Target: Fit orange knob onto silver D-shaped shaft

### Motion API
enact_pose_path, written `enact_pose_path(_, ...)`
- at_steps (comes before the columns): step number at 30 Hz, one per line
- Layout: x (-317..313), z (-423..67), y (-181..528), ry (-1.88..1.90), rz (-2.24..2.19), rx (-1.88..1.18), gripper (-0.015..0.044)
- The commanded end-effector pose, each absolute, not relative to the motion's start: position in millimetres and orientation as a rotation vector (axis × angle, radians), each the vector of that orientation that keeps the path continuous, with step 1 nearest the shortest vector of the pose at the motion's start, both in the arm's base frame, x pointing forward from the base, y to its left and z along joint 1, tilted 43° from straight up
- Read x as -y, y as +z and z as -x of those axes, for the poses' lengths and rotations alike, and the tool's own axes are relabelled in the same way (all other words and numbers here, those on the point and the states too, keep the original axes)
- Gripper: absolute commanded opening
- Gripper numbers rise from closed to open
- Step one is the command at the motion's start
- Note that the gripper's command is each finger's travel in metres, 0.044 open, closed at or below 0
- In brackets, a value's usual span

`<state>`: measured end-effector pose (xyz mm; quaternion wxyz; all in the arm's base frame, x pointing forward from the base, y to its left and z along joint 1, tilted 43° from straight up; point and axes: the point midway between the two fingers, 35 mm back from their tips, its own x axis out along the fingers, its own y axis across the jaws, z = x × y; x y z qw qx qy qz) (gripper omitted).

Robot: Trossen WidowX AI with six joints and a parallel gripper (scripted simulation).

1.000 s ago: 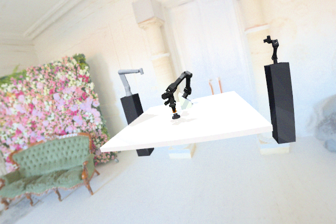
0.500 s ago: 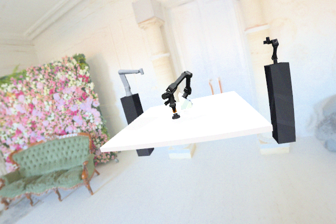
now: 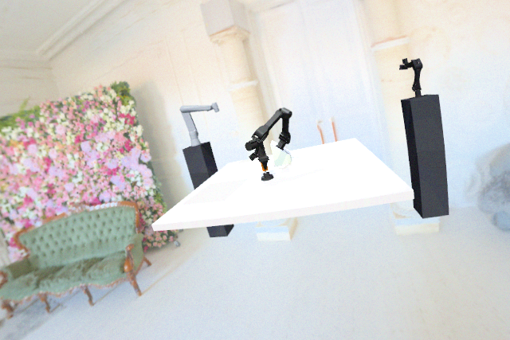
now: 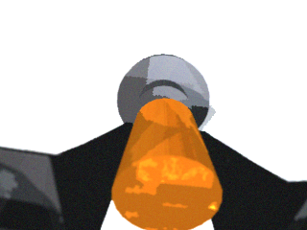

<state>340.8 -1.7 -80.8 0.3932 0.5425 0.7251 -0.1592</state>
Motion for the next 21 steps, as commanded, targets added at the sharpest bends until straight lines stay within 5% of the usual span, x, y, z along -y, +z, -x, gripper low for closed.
enact_pose_path(1, 3.3, -346.1, -80.4, -0.388, -1.374, -1.830, 0.0000)
enact_pose_path(21, 1.8, -344.7, -80.3, -0.388, -1.374, -1.830, 0.0000)
